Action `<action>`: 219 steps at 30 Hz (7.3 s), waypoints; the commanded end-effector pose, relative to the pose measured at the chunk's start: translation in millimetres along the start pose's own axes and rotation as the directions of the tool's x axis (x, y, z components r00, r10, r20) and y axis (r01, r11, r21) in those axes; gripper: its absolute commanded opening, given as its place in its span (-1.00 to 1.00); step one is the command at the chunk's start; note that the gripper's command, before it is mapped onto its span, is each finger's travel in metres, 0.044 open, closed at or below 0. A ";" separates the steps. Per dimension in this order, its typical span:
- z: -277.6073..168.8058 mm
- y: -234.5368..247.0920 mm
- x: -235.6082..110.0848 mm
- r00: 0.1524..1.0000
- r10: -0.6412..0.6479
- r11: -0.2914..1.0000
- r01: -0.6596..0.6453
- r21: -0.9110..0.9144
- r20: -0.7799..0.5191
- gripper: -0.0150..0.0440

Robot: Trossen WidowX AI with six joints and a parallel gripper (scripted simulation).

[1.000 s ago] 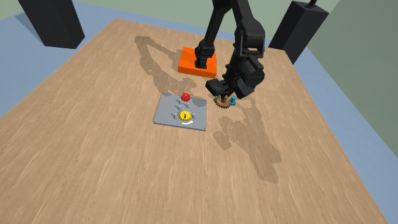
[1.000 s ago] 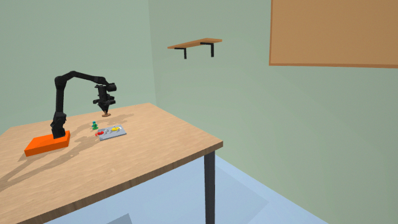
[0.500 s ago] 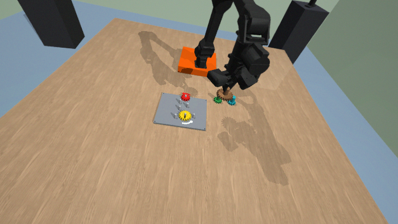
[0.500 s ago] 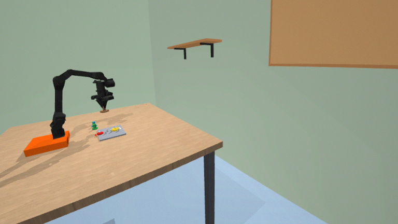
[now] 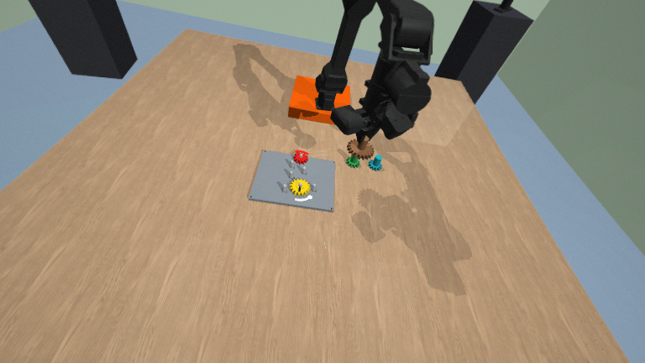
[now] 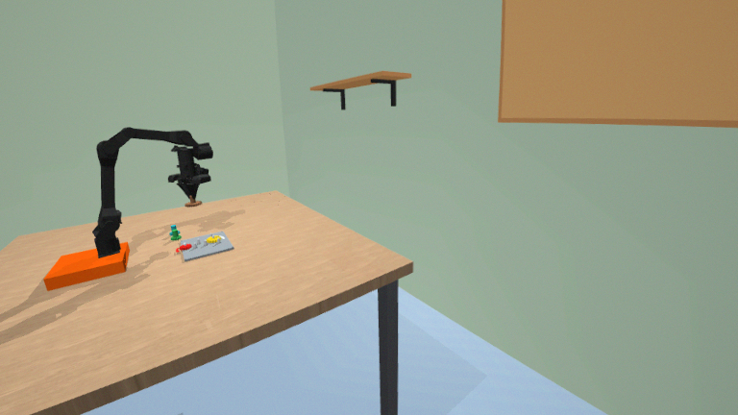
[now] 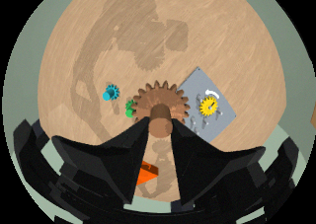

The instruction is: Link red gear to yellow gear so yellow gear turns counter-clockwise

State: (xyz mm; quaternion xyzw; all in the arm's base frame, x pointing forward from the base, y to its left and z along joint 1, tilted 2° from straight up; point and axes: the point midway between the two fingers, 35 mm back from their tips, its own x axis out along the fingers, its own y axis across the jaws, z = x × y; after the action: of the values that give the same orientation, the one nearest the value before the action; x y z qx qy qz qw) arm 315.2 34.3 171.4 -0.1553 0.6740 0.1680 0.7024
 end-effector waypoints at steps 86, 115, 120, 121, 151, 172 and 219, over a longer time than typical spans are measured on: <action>-83.6 -94.2 91.1 1.000 -0.008 0.992 0.007 -0.124 -0.007 -0.49; -84.0 -95.1 120.6 1.000 -0.008 0.991 0.009 0.135 -0.007 -0.49; -83.2 -94.9 122.3 1.000 -0.008 0.997 0.008 0.074 -0.007 -0.49; -83.1 -94.8 122.6 1.000 -0.008 0.998 0.008 0.055 -0.007 -0.49; -82.3 -95.1 99.0 1.000 -0.008 1.000 0.008 -0.023 -0.006 -0.02; -85.4 -90.7 34.7 1.000 -0.008 1.000 0.008 -0.016 -0.006 1.00; -21.7 -6.1 20.5 1.000 -0.001 1.000 0.001 -0.016 -0.001 1.00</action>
State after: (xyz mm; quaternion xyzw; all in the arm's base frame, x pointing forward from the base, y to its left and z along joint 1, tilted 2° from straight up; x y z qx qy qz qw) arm 297.5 -14.7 143.0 -0.1604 0.6741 0.1709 0.7005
